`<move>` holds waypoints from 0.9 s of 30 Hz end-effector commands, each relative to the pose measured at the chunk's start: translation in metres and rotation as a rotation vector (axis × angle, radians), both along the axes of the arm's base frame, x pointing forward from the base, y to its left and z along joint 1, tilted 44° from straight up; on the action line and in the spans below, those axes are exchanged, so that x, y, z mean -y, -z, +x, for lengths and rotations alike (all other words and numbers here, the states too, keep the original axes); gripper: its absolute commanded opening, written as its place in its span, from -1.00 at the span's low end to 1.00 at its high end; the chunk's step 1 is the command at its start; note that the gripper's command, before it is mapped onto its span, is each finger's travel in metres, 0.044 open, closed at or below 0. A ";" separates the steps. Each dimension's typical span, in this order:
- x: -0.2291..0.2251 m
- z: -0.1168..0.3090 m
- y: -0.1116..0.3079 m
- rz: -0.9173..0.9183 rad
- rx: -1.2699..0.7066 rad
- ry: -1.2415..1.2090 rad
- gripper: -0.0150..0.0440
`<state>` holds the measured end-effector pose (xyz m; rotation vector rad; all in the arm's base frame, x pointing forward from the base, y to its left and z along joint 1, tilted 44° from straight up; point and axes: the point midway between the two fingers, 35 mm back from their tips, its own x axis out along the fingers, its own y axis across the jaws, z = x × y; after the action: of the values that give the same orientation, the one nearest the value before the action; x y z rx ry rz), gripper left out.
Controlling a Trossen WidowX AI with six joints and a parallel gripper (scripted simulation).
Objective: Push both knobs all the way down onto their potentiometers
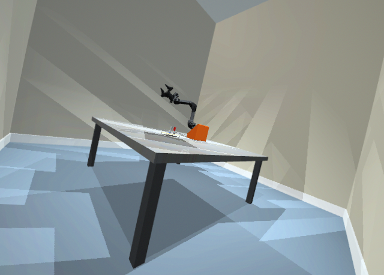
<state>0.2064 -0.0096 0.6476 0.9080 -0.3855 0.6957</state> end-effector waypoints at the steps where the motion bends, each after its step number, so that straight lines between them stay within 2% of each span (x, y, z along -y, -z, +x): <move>1: 0.000 0.000 0.000 0.001 -0.001 0.000 0.78; 15: 0.010 0.038 0.023 0.104 -0.071 -0.029 -0.47; 27: 0.024 0.095 0.058 0.203 -0.209 0.004 -0.49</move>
<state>0.2793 -0.0283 0.6045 1.1190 -0.3051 0.6017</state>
